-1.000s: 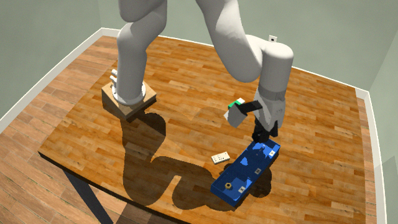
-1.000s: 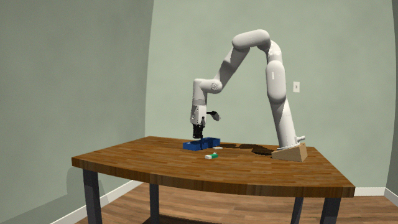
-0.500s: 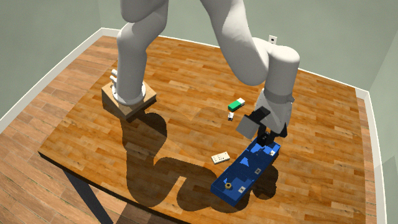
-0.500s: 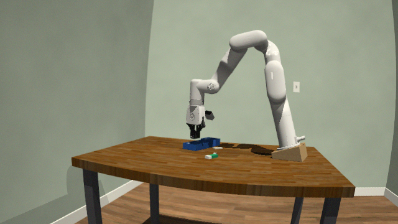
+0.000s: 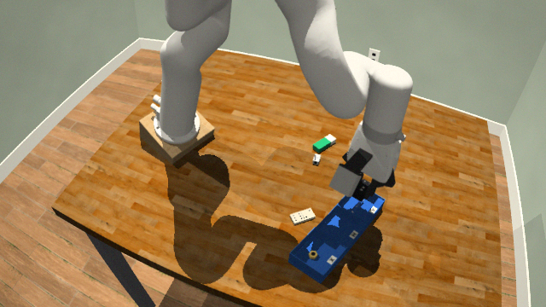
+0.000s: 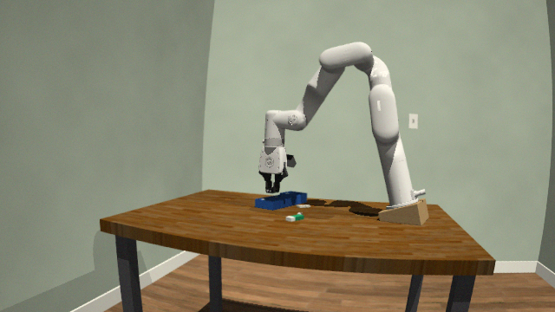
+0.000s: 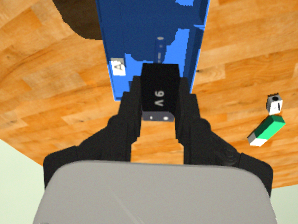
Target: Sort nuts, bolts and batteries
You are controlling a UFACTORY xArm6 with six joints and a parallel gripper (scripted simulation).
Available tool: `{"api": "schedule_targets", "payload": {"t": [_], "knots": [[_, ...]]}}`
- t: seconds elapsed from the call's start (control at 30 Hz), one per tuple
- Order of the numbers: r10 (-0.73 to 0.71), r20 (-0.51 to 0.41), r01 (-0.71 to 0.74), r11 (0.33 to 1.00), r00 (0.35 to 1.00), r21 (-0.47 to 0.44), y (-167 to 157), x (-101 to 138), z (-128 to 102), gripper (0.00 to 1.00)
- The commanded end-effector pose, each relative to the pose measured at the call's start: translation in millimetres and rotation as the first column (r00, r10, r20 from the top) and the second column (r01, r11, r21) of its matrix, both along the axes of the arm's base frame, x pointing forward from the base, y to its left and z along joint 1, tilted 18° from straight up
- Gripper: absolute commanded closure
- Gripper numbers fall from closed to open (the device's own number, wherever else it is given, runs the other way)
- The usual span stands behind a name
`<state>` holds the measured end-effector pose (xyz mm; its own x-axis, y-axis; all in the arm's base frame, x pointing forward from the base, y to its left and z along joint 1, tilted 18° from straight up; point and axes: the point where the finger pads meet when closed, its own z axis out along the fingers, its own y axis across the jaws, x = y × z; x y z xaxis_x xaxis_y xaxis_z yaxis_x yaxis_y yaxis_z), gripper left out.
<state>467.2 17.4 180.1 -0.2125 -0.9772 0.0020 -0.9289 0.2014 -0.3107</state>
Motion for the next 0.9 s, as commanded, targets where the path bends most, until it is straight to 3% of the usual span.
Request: {"api": "schedule_targets", "payload": {"t": [0.0,0.87], "knots": [[0.002,0.003,-0.002,1.0,1.0,0.002,0,1,2,1.0],[0.002,0.003,-0.002,1.0,1.0,0.002,-2,11,-30,1.0]]}}
